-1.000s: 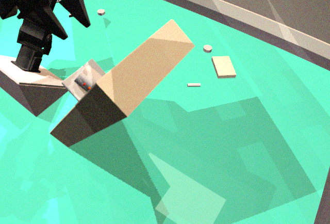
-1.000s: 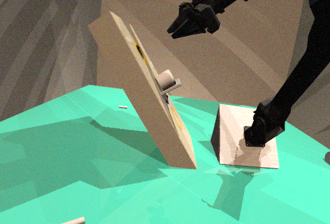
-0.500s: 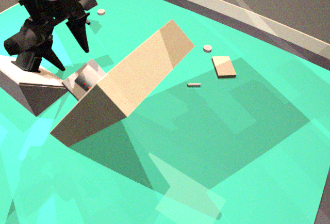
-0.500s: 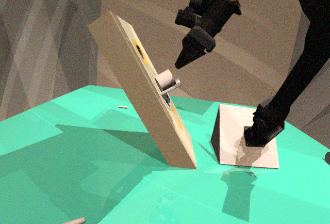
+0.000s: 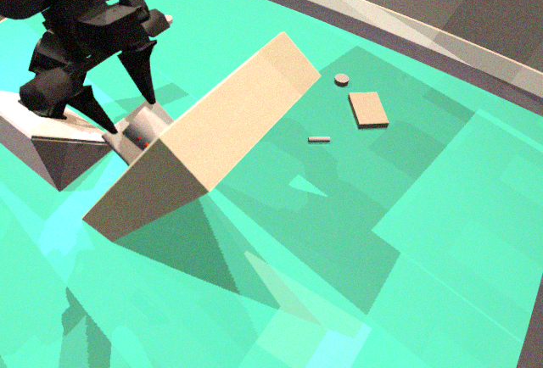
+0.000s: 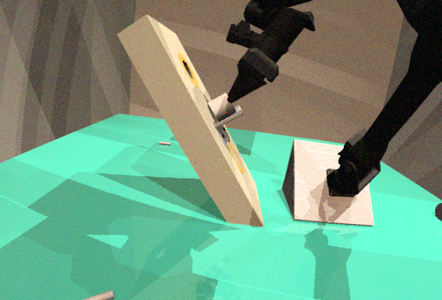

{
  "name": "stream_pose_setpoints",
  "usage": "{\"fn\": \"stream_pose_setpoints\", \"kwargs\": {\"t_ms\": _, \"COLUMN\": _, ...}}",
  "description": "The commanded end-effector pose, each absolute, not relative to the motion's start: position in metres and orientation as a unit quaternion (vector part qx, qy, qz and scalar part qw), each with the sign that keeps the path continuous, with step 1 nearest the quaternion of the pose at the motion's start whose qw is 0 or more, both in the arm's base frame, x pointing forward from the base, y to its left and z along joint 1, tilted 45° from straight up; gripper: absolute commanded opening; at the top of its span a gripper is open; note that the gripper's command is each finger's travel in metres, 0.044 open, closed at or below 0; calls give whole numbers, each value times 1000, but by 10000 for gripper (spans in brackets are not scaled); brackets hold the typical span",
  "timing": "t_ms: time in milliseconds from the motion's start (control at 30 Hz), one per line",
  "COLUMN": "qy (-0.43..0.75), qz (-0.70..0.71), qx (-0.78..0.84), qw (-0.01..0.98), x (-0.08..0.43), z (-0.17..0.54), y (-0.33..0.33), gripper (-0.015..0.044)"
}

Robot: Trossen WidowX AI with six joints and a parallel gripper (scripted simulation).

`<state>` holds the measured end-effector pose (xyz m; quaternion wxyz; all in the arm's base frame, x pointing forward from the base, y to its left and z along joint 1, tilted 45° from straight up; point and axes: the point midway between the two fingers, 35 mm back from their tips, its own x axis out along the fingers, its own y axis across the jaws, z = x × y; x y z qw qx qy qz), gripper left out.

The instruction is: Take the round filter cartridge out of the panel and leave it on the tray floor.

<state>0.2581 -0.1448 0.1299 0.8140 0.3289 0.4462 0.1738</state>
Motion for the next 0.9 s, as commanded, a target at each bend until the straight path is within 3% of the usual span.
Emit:
{"fn": "stream_pose_setpoints", "kwargs": {"t_ms": 0, "qy": 446, "qz": 175, "qx": 333, "qw": 812, "x": 261, "z": 125, "y": -139, "gripper": 305}}
{"fn": "stream_pose_setpoints", "kwargs": {"t_ms": 333, "qy": 445, "qz": 176, "qx": 333, "qw": 812, "x": 267, "z": 119, "y": -131, "gripper": 305}}
{"fn": "stream_pose_setpoints", "kwargs": {"t_ms": 367, "qy": 445, "qz": 176, "qx": 329, "qw": 814, "x": 267, "z": 121, "y": -134, "gripper": 278}}
{"fn": "stream_pose_setpoints", "kwargs": {"t_ms": 767, "qy": 445, "qz": 176, "qx": 329, "qw": 814, "x": 267, "z": 121, "y": -134, "gripper": 199}}
{"fn": "stream_pose_setpoints", "kwargs": {"t_ms": 867, "qy": 445, "qz": 176, "qx": 329, "qw": 814, "x": 267, "z": 121, "y": -134, "gripper": 120}}
